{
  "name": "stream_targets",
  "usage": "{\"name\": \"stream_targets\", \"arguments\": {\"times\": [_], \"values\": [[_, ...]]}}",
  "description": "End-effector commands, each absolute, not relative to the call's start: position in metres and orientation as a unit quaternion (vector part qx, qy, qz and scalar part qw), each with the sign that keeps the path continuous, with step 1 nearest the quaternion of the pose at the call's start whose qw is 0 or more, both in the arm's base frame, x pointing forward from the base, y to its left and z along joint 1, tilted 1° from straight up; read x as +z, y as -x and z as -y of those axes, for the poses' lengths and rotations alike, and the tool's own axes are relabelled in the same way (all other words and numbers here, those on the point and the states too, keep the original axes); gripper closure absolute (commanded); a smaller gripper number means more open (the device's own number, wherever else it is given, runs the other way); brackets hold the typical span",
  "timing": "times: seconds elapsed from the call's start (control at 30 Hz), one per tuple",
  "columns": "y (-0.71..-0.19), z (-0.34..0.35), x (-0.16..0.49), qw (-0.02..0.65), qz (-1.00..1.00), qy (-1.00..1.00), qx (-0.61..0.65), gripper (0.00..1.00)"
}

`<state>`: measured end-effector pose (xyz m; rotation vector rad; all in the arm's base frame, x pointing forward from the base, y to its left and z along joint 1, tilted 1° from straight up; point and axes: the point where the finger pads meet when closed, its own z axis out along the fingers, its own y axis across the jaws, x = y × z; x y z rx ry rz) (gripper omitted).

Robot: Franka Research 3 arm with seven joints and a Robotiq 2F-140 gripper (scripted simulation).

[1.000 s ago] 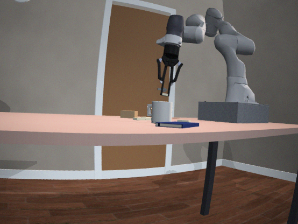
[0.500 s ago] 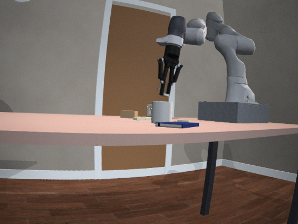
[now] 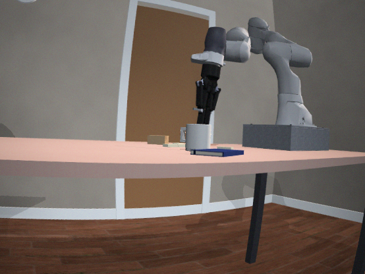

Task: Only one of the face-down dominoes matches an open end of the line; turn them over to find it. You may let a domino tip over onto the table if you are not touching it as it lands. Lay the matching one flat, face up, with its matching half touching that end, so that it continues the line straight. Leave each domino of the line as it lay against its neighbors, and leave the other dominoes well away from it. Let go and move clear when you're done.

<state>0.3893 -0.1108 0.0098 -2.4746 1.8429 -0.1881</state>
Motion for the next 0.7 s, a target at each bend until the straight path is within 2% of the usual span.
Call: {"name": "stream_targets", "arguments": {"times": [0.0,0.2,0.67], "values": [[-0.394,0.112,-0.012,0.022,-0.479,0.876,-0.053,0.78],[-0.395,0.112,-0.047,0.009,-0.401,0.915,-0.041,0.78],[-0.395,0.112,-0.064,-0.009,-0.217,0.976,-0.035,0.78]]}}
